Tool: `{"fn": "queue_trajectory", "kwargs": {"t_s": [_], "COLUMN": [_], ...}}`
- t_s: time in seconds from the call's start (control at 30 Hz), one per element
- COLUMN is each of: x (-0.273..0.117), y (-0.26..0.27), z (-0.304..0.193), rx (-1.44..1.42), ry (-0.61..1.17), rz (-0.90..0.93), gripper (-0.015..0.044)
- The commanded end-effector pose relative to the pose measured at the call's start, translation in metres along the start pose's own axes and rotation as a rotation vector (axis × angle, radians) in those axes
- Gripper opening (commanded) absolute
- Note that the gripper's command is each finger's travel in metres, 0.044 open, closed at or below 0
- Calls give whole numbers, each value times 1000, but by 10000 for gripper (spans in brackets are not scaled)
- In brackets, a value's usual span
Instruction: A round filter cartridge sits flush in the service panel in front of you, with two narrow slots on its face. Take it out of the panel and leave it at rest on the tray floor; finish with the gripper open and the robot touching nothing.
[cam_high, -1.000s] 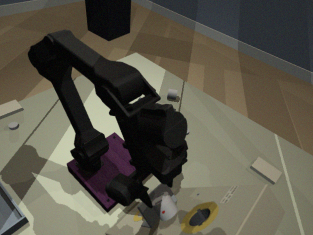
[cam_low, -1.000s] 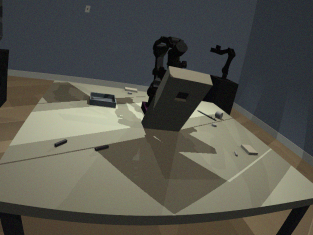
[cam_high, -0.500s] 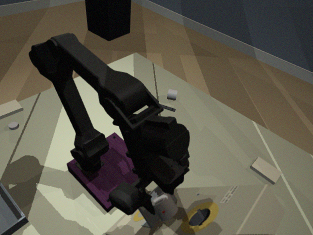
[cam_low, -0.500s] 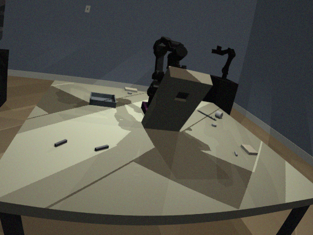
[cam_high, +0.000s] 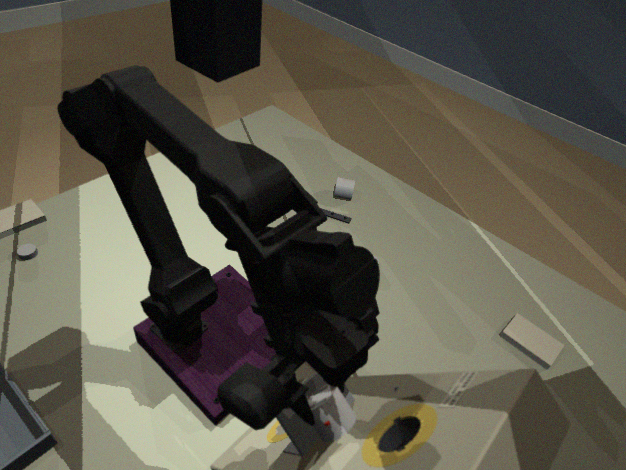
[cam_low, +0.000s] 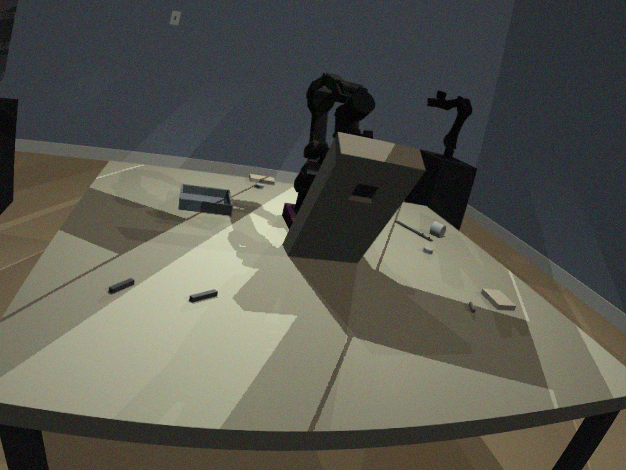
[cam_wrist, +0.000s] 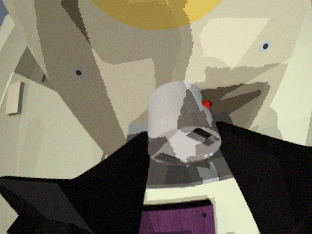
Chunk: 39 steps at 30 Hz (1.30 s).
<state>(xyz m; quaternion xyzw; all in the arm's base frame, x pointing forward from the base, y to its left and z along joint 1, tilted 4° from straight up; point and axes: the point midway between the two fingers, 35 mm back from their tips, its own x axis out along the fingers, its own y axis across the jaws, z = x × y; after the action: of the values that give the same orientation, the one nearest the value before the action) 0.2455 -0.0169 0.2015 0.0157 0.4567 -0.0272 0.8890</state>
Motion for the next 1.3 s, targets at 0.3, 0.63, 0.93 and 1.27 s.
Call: {"fn": "queue_trajectory", "kwargs": {"t_s": [0.3, 0.63, 0.93, 1.27], "x": [-13, -58, -99, -95], "y": [0, 0, 0, -17], "z": [23, 30, 28, 30], "rx": [0, 0, 0, -4], "ry": [-1, 1, 3, 17], "rz": [0, 0, 0, -3], "gripper": [0, 0, 0, 0]}}
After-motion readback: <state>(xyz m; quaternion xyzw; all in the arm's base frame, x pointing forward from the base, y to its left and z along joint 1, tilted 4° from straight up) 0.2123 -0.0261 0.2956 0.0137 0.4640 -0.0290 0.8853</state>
